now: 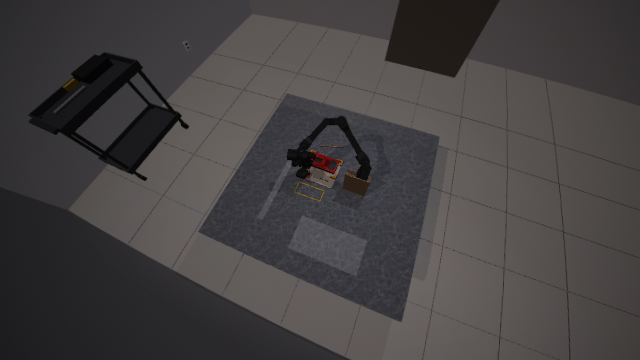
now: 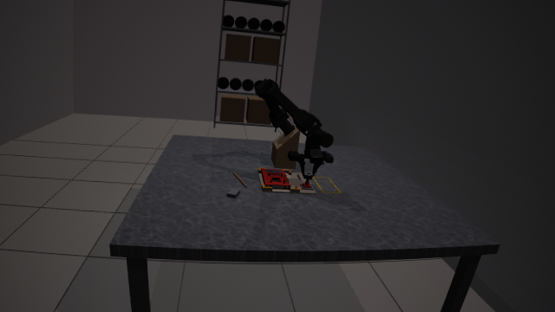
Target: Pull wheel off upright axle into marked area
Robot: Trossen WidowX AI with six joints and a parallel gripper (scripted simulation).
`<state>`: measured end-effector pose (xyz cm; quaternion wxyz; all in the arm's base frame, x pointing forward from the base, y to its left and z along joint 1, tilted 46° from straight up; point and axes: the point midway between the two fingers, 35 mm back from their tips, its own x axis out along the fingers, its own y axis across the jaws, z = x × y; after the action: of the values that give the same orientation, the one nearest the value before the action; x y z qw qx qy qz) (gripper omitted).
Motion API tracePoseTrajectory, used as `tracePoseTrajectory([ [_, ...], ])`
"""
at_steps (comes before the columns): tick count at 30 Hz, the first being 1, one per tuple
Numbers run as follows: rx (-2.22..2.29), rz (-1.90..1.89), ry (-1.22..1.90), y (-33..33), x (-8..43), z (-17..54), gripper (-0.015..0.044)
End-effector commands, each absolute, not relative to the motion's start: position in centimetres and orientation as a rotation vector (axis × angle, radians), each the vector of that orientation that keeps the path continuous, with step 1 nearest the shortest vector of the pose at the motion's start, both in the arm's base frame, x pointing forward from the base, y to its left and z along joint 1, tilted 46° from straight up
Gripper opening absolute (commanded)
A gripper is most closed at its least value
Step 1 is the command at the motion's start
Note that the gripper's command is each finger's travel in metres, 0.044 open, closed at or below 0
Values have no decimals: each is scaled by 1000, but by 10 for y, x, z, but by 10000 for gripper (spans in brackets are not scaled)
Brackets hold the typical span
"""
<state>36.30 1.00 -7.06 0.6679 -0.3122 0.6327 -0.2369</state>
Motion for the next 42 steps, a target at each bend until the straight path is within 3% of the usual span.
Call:
tracePoseTrajectory([
  [1,-706,-533,1424,13,363,-68,0],
  [42,-709,-529,1420,23,362,-59,0],
])
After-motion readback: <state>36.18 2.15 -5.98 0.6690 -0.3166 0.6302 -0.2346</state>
